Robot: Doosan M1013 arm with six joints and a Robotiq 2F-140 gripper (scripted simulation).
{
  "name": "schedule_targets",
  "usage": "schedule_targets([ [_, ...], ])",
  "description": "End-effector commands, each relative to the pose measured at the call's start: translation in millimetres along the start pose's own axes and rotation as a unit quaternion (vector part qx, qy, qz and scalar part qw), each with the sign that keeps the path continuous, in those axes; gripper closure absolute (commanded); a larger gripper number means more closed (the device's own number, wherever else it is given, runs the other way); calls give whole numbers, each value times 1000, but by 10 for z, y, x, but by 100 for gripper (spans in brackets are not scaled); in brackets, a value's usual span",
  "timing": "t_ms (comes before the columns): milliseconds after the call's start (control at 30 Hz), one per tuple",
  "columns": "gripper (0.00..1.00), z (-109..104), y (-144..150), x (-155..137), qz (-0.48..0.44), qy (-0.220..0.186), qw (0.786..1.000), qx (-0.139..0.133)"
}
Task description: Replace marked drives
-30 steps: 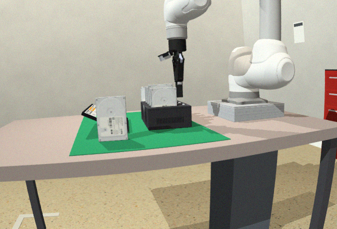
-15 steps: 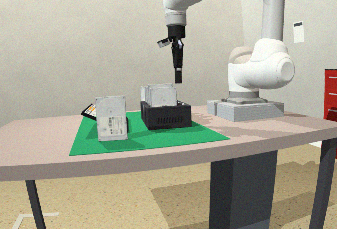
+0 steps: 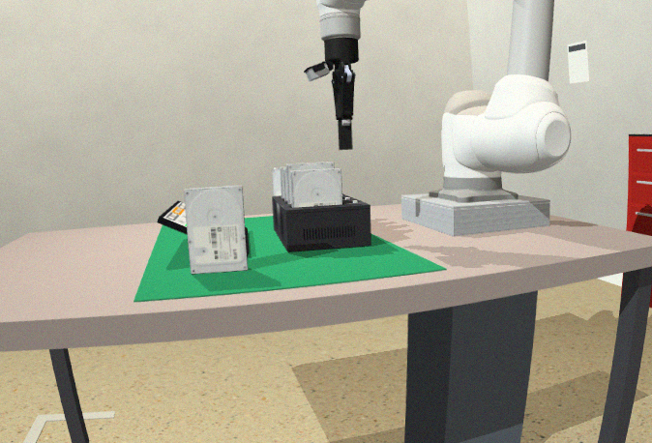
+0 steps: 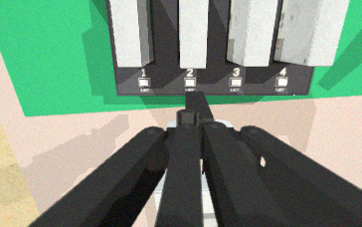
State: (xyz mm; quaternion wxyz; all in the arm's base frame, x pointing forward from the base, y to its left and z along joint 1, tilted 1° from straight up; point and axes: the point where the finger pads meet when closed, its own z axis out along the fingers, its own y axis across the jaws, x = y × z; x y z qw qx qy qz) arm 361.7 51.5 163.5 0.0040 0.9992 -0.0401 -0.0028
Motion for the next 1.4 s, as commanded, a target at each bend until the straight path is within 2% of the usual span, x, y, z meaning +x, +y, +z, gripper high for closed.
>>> schedule_targets([
  [0, 90, -7, -1, 3, 0, 0, 1000, 0],
  [167, 90, -8, -2, 20, -17, 0, 1000, 0],
  [300, 90, -14, -4, 108, -104, 0, 995, 0],
  [400, 90, -19, -7, 227, -210, 0, 978, 0],
  [533, 90, -22, -10, 426, -307, 1, 952, -5],
  [600, 90, -22, -10, 426, -307, 1, 952, -5],
  [633, 90, -21, -11, 477, -379, 1, 925, -6],
  [733, 90, -17, -12, 618, -439, 1, 898, -11],
  [833, 90, -12, -11, 725, -508, 0, 861, -14],
  [1067, 90, -7, -11, 801, -653, -1, 757, -11],
  [1100, 11, -7, -11, 801, -672, -1, 740, -8],
  [1167, 11, -7, -11, 801, -672, -1, 740, -8],
  [1200, 11, -7, -11, 801, -707, 0, 707, 0],
  [1367, 11, -7, -11, 801, -707, 0, 707, 0],
])
